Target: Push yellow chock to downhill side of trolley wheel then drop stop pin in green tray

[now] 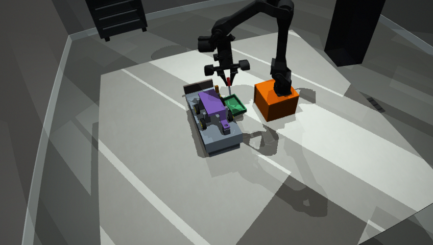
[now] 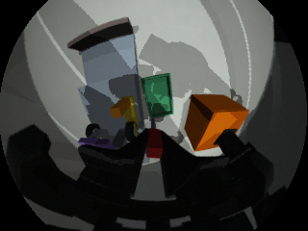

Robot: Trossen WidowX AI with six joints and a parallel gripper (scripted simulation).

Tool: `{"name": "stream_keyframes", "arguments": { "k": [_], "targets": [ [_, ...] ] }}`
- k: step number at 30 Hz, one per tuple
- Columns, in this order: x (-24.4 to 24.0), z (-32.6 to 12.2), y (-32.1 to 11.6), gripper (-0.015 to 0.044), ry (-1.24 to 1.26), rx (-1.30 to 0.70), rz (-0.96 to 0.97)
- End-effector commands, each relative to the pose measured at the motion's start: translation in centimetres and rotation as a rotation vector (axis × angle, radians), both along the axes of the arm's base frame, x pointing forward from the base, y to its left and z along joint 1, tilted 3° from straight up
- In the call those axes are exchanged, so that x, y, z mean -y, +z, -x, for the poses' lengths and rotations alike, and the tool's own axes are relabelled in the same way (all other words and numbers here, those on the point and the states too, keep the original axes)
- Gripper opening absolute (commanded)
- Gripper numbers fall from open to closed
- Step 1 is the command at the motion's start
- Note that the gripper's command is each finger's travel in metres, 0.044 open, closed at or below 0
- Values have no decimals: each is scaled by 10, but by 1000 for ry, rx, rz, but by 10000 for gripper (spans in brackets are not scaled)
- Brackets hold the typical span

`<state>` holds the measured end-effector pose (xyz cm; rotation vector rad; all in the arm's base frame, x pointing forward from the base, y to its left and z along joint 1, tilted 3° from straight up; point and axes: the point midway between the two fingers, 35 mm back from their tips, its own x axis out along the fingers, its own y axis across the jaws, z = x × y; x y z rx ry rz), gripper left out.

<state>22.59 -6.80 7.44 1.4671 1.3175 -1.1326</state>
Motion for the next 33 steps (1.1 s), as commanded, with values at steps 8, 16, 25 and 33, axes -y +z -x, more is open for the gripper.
{"name": "stream_keyframes", "arguments": {
  "k": [8, 16, 25, 33],
  "targets": [
    [-3, 1, 1, 0, -302, -47, 54],
    [-5, 1, 1, 0, -537, -81, 90],
    [-7, 1, 1, 0, -804, -105, 125],
    [-8, 1, 1, 0, -1044, -111, 148]
  ]
}}
